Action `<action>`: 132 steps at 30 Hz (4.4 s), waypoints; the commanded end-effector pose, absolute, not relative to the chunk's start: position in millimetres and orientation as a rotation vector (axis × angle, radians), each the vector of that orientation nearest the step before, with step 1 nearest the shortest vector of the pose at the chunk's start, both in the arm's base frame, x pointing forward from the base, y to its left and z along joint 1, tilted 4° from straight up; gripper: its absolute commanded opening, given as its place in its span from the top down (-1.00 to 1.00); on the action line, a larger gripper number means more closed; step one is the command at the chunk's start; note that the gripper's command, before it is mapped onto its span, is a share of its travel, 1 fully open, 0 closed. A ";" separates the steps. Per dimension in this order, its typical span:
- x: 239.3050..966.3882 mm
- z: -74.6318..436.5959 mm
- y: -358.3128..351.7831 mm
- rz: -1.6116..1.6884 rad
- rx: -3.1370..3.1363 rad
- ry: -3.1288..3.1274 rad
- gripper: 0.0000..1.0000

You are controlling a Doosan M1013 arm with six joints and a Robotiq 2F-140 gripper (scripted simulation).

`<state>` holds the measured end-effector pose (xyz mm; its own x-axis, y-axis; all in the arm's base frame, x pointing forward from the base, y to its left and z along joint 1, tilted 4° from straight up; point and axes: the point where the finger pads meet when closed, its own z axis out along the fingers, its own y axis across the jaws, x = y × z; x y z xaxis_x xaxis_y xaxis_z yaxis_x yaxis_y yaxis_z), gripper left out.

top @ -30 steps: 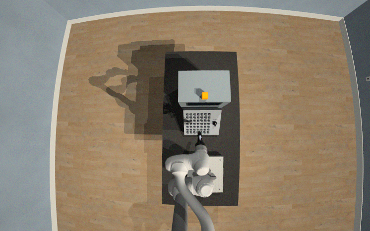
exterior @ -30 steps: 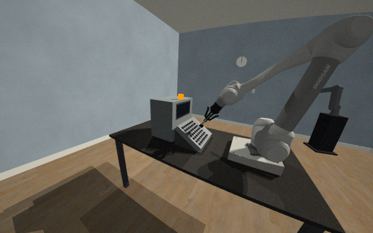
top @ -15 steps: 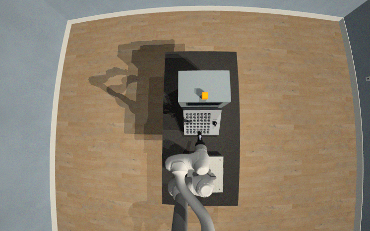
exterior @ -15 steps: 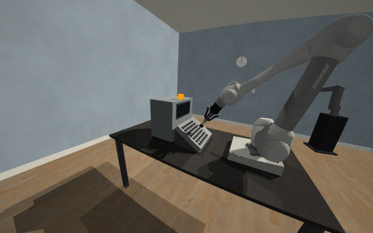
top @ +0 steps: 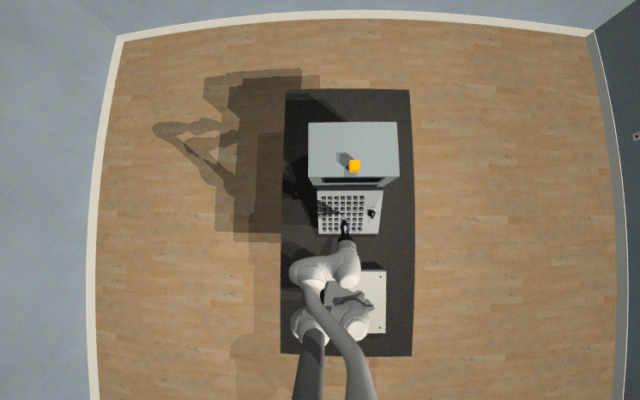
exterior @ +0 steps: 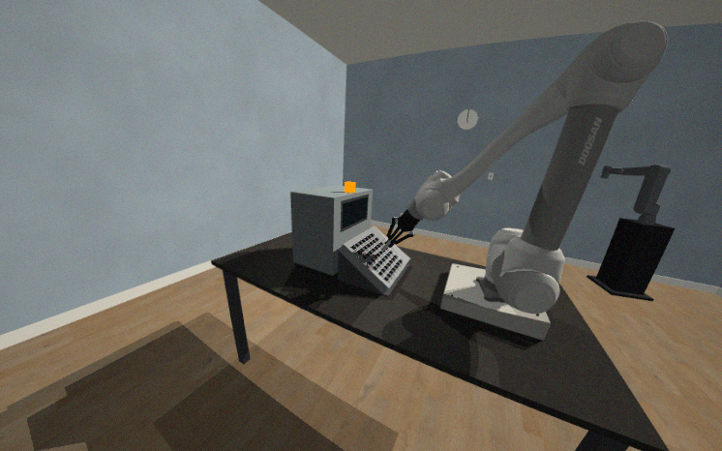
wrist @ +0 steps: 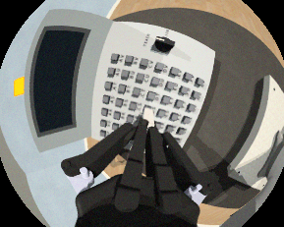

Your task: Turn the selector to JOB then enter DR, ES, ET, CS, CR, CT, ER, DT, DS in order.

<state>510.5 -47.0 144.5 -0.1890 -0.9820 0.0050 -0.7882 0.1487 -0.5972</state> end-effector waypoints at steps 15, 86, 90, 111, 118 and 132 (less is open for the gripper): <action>521.4 128.3 -49.1 -0.680 -1.694 2.048 1.00; 531.7 114.0 -51.2 -0.680 -1.694 2.048 1.00; 531.8 114.0 -51.2 -0.680 -1.694 2.048 1.00; 531.8 114.0 -51.2 -0.680 -1.694 2.048 1.00; 531.8 114.0 -51.2 -0.680 -1.694 2.048 1.00; 529.6 117.0 -50.8 -0.680 -1.694 2.048 1.00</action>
<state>530.1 -50.9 116.3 -0.1892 -0.9819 0.0053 -0.7895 0.1489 -0.5954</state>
